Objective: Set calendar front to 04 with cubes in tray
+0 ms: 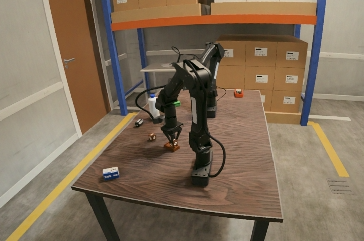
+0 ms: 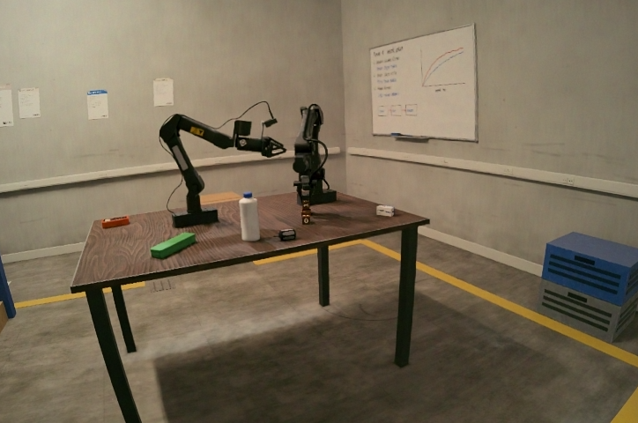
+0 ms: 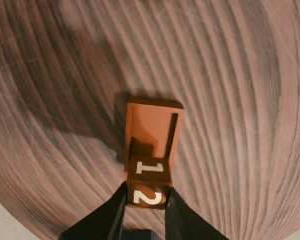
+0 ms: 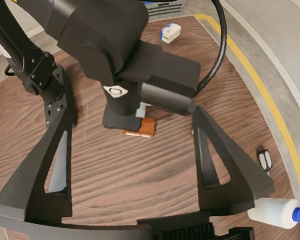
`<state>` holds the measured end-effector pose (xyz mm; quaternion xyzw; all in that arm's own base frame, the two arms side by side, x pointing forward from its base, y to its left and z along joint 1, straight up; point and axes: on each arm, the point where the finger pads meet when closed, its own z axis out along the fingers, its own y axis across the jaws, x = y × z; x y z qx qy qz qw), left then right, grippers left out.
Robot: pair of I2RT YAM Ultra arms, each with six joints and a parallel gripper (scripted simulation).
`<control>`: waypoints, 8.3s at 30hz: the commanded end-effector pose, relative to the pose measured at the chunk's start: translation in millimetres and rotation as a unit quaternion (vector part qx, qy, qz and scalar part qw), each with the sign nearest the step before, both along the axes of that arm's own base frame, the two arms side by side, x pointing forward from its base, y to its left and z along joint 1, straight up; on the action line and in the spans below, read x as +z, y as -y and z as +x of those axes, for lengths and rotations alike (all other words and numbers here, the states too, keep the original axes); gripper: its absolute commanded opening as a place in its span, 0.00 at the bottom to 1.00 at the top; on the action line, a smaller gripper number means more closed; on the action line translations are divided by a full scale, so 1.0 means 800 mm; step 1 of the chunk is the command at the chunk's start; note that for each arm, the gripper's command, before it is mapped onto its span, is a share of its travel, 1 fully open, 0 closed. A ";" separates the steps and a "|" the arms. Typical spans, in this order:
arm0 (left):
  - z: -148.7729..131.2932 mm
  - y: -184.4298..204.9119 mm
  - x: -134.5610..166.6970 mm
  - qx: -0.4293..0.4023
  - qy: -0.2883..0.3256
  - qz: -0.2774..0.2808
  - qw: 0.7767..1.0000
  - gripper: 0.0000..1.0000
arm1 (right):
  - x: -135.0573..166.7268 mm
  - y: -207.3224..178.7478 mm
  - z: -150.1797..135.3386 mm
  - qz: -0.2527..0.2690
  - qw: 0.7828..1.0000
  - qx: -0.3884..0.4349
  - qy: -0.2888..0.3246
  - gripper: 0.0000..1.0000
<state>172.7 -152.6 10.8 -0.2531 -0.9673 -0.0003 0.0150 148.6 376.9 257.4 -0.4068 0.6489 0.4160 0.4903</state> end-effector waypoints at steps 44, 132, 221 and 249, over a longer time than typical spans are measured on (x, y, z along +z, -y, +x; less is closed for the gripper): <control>0.006 0.005 -0.013 0.003 0.001 -0.002 1.000 0.26 | 0.029 -0.005 0.002 0.029 1.000 0.000 0.013 1.00; 0.184 0.090 0.036 -0.629 0.032 -0.010 0.776 0.55 | 0.017 0.035 0.018 -0.042 0.912 -0.407 -0.041 1.00; 0.200 0.107 0.054 -0.699 0.021 -0.011 0.715 0.26 | 0.021 0.030 0.018 -0.037 0.912 -0.406 -0.045 1.00; 0.101 0.059 0.034 -0.697 0.028 -0.006 0.717 0.26 | 0.021 0.030 0.018 -0.037 0.912 -0.406 -0.045 1.00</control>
